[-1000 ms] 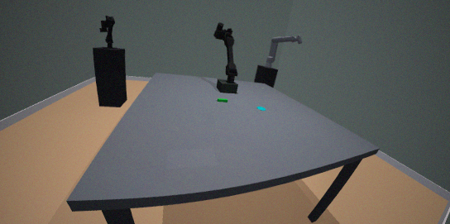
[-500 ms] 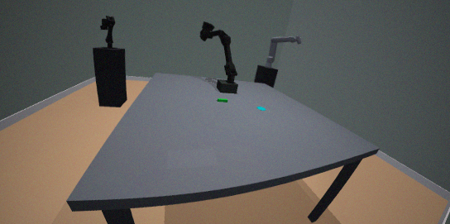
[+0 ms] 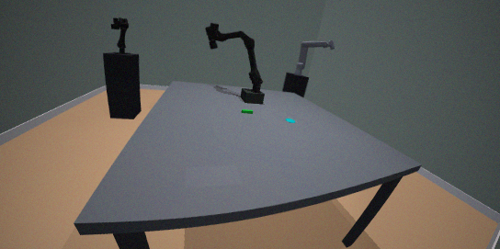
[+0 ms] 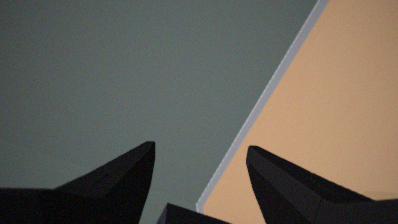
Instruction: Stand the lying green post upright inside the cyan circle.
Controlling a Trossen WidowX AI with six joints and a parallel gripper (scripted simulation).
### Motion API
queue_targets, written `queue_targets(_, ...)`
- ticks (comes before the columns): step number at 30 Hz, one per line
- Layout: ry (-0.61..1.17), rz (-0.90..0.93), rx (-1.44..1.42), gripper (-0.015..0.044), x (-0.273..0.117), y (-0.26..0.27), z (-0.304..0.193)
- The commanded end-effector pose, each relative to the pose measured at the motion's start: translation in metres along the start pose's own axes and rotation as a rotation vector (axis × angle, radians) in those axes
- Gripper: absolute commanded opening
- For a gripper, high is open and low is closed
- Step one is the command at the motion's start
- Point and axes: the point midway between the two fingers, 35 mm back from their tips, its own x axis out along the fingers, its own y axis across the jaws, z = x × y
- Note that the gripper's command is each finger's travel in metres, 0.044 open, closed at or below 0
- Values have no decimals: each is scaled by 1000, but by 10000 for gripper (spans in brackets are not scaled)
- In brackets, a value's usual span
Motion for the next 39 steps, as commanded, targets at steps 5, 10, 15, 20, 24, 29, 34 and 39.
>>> queue_targets(5,321,46,-478,233,-83,-7,-93)
queue_targets(10,507,136,-769,233,-145,-15,-139)
queue_targets(15,680,273,-1056,233,-212,-28,-174)
queue_targets(20,834,456,-1333,233,-282,-45,-197)
queue_targets(24,940,636,-1546,233,-338,-61,-206)
queue_targets(29,1047,904,-1793,233,-408,-85,-207)
queue_targets(34,1117,1220,-2014,233,-474,-112,-196)
queue_targets(39,1141,1587,-2198,233,-533,-141,-174)
